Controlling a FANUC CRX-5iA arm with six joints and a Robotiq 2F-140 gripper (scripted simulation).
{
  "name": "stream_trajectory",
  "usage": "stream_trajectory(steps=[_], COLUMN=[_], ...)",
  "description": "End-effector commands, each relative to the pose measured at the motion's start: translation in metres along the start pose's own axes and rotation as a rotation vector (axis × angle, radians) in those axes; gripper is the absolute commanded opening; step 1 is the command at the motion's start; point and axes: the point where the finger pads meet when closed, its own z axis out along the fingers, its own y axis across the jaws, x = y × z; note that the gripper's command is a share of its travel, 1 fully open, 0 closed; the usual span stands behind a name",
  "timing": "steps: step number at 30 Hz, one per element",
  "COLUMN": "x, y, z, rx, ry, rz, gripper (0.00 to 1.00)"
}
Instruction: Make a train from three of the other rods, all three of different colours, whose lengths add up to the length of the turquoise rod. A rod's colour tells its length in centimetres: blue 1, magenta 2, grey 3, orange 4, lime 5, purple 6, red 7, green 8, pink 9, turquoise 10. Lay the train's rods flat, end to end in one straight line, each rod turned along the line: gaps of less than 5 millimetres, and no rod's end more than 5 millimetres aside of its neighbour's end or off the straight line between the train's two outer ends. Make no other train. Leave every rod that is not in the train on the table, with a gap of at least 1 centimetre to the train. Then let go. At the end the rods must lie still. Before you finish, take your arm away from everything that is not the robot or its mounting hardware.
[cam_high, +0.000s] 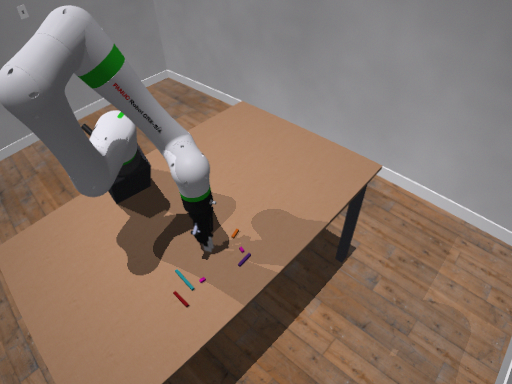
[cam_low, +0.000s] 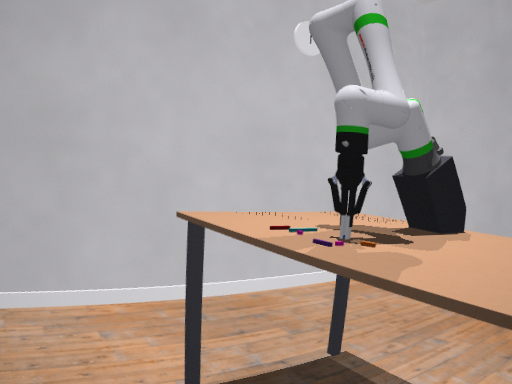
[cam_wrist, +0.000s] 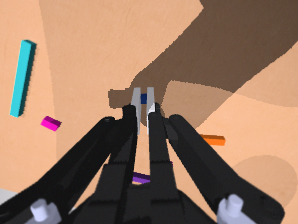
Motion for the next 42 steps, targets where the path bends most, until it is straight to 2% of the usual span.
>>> stream_trajectory(steps=[1,10,25,42], x=[-0.0001,-0.0001,-0.0001,-0.0002], y=[0.0000,0.0000,0.0000,0.0000], z=[-0.0001,-0.0001,-0.0001,-0.0069], rx=[0.000,0.000,0.000,0.000], ry=[0.000,0.000,0.000,0.000], rz=[0.000,0.000,0.000,0.000], gripper=[0.03,0.03,0.15,0.15])
